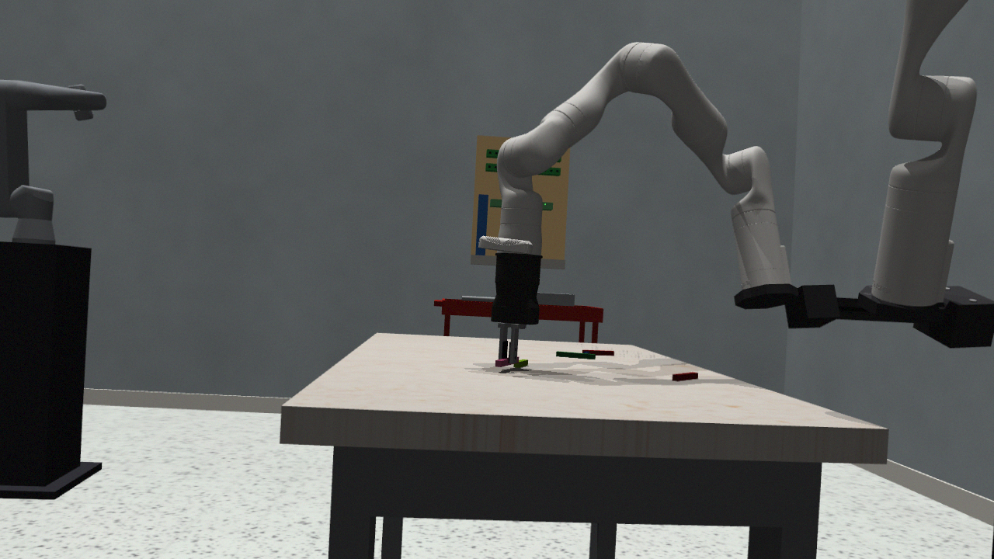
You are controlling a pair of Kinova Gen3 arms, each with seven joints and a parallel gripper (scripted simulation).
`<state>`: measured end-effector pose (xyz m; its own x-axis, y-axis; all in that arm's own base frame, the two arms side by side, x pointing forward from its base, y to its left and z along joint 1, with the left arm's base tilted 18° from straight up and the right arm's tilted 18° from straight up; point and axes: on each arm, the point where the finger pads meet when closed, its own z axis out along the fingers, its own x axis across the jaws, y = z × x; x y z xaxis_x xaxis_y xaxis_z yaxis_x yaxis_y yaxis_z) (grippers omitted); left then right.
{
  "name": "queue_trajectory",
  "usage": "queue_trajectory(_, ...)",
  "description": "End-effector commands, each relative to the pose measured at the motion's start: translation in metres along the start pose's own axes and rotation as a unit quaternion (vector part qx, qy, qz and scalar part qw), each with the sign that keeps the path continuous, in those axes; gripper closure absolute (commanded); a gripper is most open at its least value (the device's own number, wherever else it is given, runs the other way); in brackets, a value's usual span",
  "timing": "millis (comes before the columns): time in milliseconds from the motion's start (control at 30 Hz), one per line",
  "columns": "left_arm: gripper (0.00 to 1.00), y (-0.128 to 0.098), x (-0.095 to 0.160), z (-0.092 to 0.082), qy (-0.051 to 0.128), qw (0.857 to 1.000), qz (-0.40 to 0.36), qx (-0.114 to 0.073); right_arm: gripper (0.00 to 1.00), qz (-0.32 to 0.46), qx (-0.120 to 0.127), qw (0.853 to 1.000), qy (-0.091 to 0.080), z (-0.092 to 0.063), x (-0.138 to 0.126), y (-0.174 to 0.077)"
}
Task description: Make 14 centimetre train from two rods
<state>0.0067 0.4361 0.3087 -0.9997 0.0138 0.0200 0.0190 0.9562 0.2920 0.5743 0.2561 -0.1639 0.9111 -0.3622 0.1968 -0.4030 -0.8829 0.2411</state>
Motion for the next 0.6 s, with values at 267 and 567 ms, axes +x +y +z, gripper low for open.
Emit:
queue_trajectory(267, 0.00, 0.0010, -0.0009, -0.0005, -0.002, 1.000, 0.001, -0.001, 0.76, 0.003, 0.006, 1.000, -0.001, 0.0058, 0.0003, -0.0044)
queue_trajectory(567, 0.00, 0.0010, -0.0009, -0.0005, -0.002, 1.000, 0.001, -0.001, 0.76, 0.003, 0.006, 1.000, -0.001, 0.0058, 0.0002, -0.0044)
